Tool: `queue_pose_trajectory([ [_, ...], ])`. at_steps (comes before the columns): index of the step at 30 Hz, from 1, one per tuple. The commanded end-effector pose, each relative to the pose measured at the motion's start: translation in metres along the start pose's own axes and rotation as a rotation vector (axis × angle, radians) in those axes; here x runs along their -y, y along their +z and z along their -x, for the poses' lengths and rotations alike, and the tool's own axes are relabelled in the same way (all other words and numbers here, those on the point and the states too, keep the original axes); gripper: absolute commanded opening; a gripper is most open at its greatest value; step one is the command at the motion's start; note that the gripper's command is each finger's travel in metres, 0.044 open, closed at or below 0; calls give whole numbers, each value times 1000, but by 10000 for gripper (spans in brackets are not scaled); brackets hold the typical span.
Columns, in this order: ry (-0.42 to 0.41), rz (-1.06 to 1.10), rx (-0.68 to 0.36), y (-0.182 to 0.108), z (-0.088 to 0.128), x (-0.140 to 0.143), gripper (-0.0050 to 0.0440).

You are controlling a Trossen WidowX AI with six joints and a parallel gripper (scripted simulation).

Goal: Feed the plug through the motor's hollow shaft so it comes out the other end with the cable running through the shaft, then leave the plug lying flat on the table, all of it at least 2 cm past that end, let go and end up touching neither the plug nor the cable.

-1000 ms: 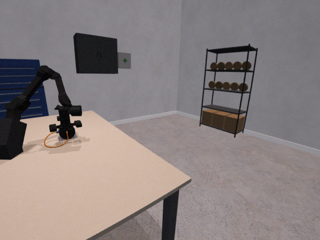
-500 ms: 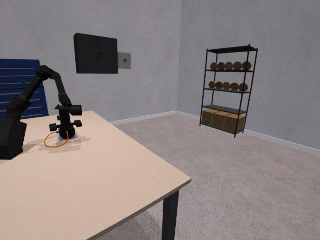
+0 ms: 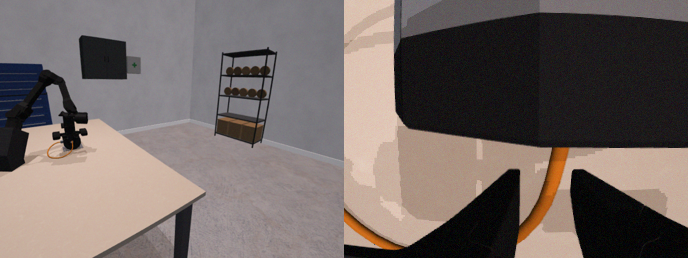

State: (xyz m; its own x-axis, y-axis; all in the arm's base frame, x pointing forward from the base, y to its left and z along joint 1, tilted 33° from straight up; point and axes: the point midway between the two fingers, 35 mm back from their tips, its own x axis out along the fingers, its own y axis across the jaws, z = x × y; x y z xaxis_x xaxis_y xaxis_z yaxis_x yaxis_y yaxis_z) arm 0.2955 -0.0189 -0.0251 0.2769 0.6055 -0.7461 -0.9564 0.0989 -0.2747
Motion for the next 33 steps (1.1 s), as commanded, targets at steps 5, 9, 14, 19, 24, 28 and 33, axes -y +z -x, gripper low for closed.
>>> queue_pose_trajectory([
  [5, -14, -9, -6, -8, 15, 3, 100],
  [9, -23, 4, -7, -9, -4, 0, 100],
  [14, -23, 4, -7, -9, -4, 0, 100],
  [19, -23, 4, -7, -7, -8, 1, 100],
  [24, -24, 10, -10, -7, -6, 2, 87],
  [28, -24, 10, -10, -7, -6, 2, 60],
  [33, -24, 10, -10, -7, -6, 2, 27],
])
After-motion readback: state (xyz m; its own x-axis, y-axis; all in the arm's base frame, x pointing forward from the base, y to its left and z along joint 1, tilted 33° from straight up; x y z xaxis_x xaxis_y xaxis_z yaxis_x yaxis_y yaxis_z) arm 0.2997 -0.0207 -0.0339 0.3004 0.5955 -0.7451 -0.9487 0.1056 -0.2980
